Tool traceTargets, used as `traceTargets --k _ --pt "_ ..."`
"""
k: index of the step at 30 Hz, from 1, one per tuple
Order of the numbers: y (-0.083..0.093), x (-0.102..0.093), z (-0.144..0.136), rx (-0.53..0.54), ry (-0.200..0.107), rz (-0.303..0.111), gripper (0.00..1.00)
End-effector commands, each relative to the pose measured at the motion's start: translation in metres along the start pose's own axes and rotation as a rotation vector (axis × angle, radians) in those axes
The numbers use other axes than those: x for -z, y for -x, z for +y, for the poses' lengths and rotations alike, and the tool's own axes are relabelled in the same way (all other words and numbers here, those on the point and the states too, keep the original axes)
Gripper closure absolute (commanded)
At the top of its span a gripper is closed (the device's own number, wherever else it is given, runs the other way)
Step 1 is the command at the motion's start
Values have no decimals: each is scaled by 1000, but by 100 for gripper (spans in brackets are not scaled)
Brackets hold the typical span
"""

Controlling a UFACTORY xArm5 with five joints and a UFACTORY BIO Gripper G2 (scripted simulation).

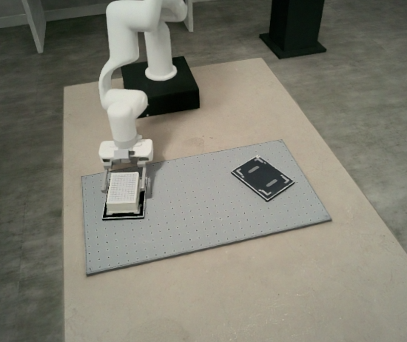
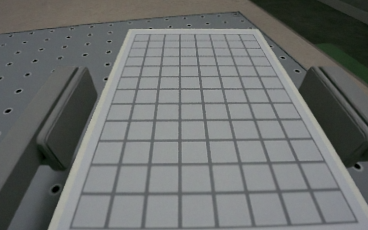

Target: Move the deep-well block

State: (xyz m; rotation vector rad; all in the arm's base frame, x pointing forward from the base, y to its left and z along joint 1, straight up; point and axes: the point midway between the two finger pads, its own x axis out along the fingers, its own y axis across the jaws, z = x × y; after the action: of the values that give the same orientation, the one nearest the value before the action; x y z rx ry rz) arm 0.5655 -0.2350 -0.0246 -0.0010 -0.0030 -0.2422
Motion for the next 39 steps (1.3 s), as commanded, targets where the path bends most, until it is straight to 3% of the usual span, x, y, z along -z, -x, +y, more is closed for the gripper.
traceTargets --k 1,39 --pt "-1 -1 0 0 4 -3 63" --pt "-1 19 0 0 4 -3 63"
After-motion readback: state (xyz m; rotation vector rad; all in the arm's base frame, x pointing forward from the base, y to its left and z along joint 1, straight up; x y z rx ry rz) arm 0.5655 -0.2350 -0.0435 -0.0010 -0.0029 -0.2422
